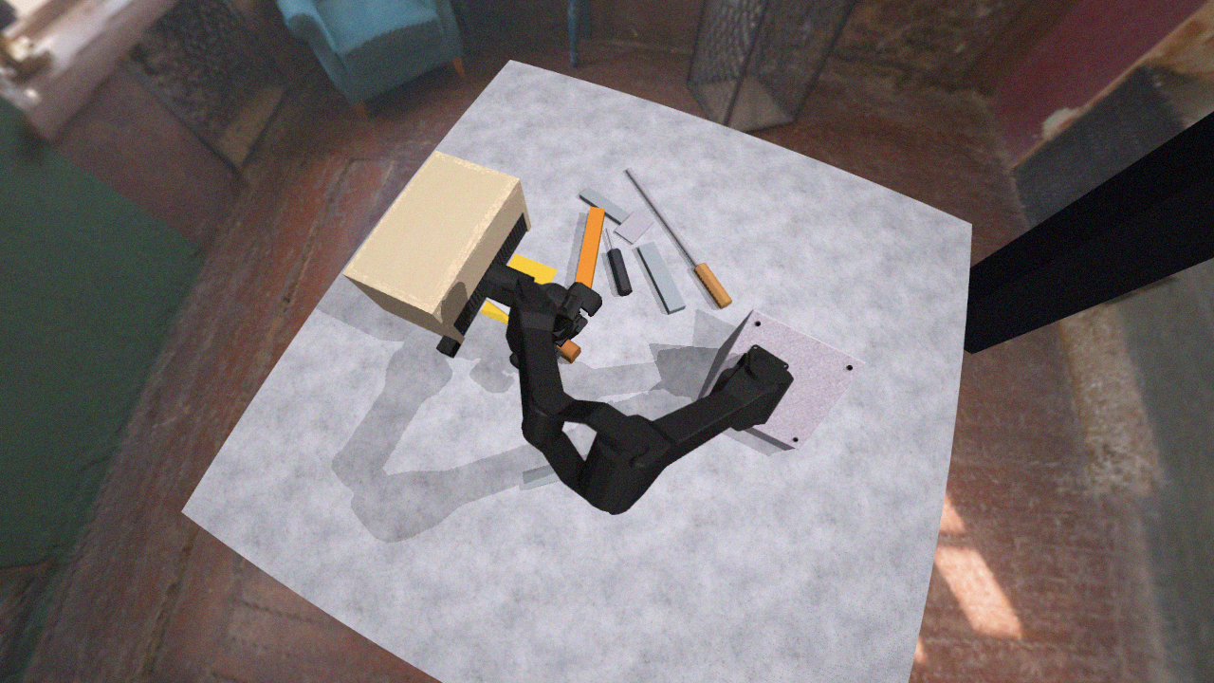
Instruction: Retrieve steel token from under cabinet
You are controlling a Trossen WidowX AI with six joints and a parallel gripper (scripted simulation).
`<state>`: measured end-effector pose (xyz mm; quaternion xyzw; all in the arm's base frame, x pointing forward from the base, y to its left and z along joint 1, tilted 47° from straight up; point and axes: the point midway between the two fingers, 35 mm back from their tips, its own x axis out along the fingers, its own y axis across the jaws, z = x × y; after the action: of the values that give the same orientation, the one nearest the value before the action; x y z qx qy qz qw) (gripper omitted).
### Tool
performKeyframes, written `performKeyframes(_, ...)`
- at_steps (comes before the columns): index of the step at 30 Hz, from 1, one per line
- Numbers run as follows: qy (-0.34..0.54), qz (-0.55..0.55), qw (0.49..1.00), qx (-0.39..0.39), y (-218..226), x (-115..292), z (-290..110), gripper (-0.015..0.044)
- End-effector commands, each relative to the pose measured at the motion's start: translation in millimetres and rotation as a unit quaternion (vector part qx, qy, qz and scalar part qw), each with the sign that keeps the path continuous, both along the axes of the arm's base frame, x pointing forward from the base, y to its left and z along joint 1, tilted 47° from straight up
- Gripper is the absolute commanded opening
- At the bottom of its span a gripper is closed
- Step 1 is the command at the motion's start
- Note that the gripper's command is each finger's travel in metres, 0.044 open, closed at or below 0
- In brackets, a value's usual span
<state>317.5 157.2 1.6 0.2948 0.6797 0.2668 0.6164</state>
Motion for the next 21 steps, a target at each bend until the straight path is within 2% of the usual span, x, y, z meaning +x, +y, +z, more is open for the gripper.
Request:
performKeyframes(1, 0.004, 0.0, 1.0, -0.001, 0.6, -7.9, 0.1, 0.0)
performKeyframes(21, 0.005, 0.0, 1.0, -0.001, 1.4, -29.2, 2.8, 0.0)
